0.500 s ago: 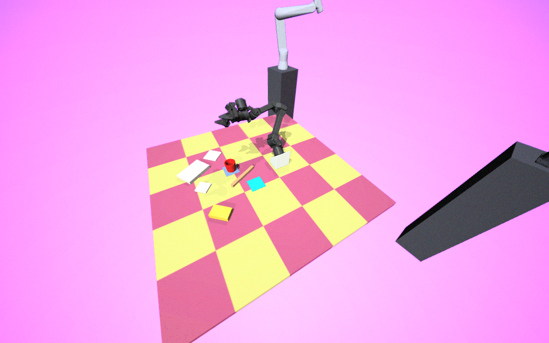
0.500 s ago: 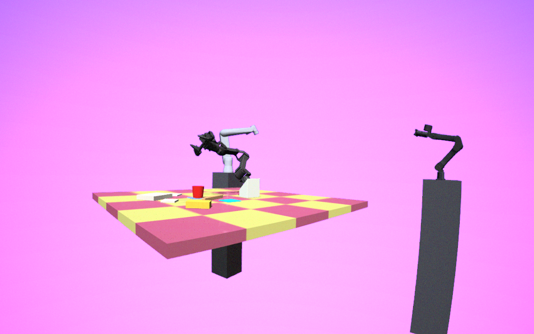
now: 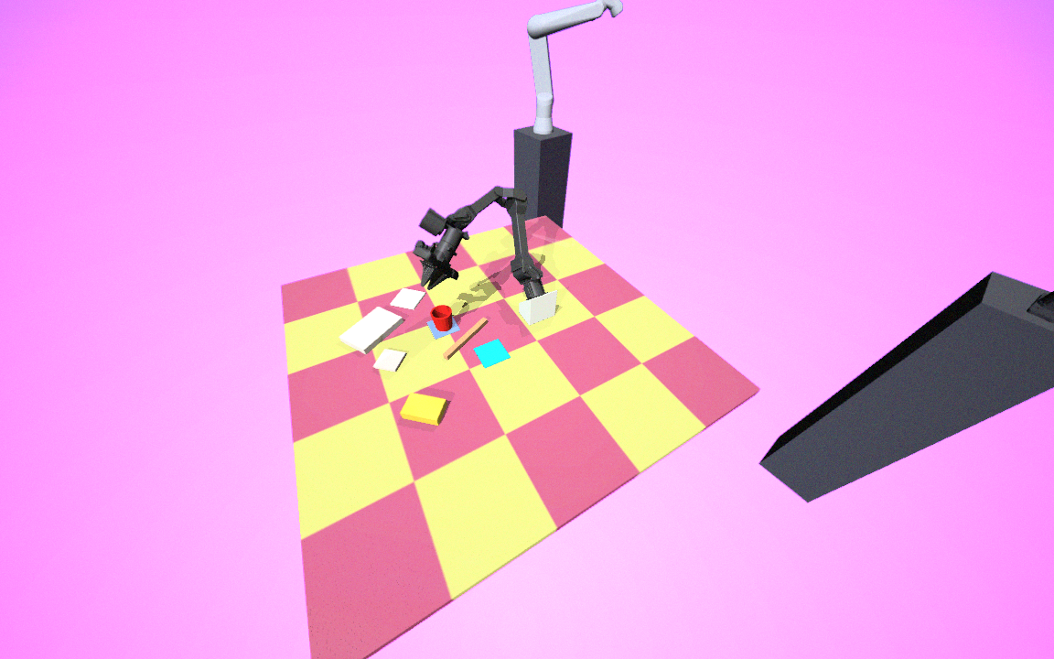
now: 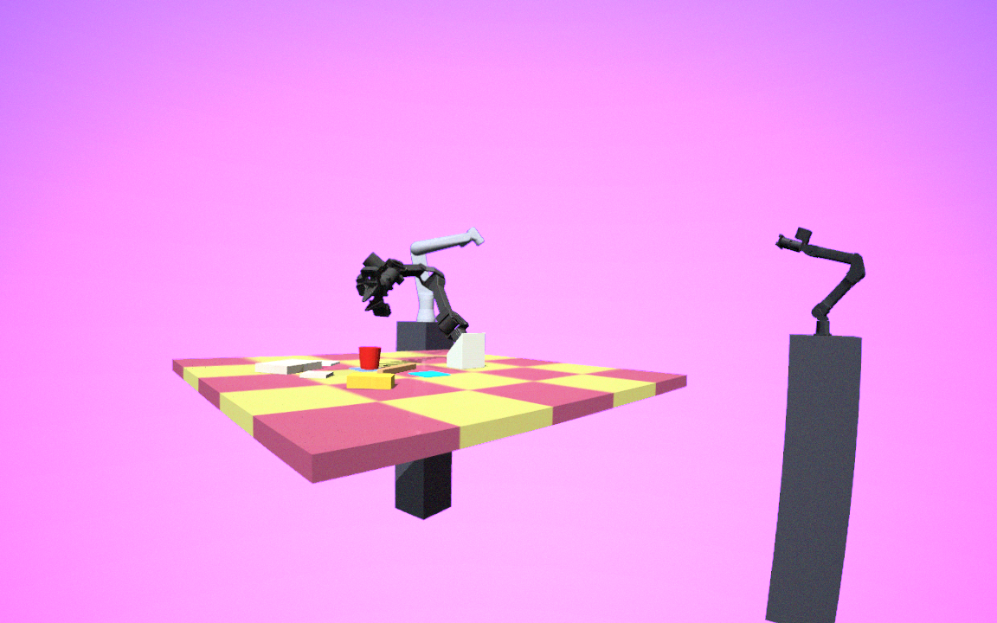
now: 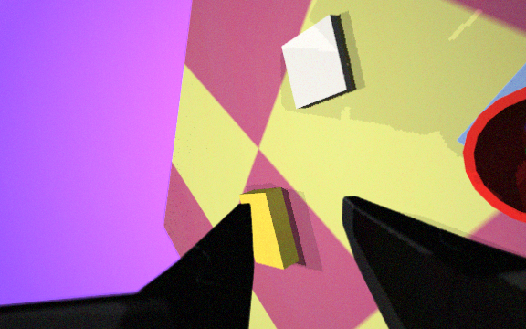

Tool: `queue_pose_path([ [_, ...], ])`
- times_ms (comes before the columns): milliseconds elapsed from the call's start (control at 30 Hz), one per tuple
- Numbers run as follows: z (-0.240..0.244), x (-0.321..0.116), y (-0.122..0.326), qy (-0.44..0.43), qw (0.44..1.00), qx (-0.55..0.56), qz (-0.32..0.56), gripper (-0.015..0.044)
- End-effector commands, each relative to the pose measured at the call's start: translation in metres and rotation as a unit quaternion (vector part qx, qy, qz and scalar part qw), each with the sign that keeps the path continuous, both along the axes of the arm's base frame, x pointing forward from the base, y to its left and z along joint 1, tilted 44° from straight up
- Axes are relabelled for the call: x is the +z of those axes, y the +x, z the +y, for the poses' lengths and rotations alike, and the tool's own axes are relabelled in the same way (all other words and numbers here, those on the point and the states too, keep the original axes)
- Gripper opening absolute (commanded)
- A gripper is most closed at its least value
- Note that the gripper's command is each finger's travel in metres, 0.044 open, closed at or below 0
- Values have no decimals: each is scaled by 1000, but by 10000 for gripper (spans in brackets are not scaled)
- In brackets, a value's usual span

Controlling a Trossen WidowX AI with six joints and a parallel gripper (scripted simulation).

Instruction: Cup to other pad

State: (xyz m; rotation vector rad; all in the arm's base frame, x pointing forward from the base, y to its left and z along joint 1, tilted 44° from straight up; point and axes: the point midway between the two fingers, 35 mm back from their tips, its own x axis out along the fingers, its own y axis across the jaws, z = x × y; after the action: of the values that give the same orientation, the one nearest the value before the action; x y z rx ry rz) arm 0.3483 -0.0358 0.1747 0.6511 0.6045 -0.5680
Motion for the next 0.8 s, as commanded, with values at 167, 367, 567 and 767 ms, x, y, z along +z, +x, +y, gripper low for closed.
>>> queue_pose_path([
  [167,-53,-68,-51,-37,873,-452,178,148],
  [367,-57,-67,-55,-51,861,-473,179,148],
  [567,-59,-65,-55,-51,861,-473,179,148],
  [767,-61,-67,-55,-51,861,-473,179,148],
])
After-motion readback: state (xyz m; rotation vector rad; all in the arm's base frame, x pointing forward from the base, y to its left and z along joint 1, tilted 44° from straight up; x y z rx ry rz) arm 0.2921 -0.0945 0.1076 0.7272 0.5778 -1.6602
